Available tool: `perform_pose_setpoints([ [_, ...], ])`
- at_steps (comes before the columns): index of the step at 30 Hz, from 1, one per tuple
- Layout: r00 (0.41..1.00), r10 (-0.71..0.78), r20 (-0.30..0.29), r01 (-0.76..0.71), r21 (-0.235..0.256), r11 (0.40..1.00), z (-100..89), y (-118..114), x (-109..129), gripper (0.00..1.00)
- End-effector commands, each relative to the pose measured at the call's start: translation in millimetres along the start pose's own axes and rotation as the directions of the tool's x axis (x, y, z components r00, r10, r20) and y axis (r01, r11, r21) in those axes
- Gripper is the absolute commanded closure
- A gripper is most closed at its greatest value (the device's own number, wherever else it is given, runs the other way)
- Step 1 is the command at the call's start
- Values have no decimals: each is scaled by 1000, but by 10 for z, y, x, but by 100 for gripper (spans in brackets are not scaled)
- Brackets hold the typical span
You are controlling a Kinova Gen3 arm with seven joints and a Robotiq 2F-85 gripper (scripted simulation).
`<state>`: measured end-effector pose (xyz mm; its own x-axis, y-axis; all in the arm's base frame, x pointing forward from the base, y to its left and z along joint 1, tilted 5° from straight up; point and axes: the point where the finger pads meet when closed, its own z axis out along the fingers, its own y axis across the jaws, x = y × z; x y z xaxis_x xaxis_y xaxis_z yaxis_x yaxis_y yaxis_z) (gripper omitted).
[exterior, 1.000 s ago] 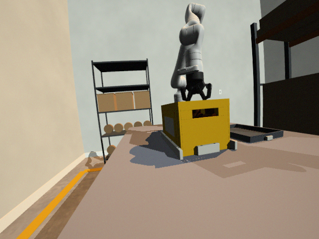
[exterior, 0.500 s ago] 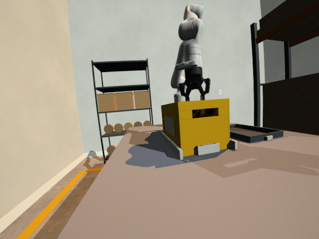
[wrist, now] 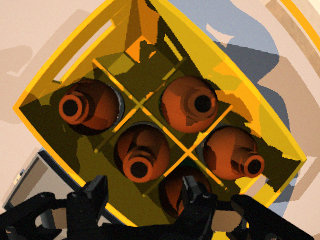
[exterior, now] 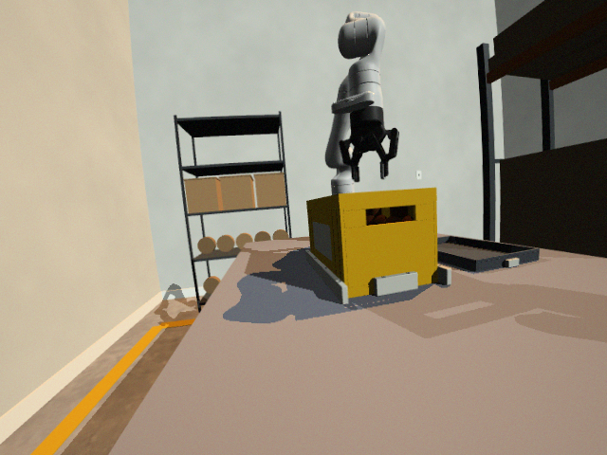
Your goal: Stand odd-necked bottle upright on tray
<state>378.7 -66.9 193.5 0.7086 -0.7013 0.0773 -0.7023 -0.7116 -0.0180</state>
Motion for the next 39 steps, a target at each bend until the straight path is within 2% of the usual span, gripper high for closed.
perform_pose_setpoints([
  [1, 1000, -10, -7, 11, 18, 1000, -112, -64, 0, 36],
  [15, 1000, -10, -7, 11, 18, 1000, -217, -62, -1, 36],
  [16, 1000, -10, -7, 11, 18, 1000, -217, -62, -1, 100],
  [39, 1000, -10, -7, 11, 18, 1000, -217, -62, -1, 100],
])
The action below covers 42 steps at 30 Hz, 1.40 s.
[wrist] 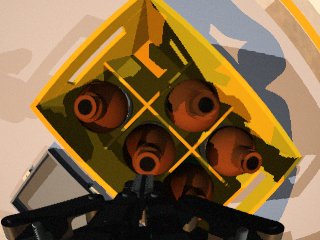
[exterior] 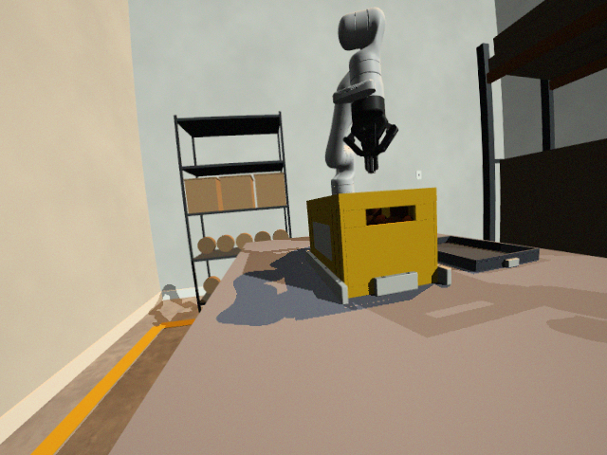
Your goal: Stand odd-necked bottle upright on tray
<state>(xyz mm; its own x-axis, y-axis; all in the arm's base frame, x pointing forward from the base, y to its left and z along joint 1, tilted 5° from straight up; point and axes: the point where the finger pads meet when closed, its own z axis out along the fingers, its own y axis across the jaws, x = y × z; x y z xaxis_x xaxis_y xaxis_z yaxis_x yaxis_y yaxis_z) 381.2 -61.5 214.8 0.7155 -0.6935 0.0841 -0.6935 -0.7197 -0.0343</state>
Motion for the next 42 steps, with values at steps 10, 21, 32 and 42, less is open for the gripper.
perform_pose_setpoints([
  [10, 1000, 0, -1, 0, 1, 1000, -4, -2, 3, 100],
  [21, 1000, 7, -11, -7, -3, 1000, -50, -58, 576, 100],
  [32, 1000, 0, -1, 0, 1, 1000, -5, -25, 1233, 100],
  [42, 1000, 0, -1, 0, 1, 1000, -3, -23, 1248, 36],
])
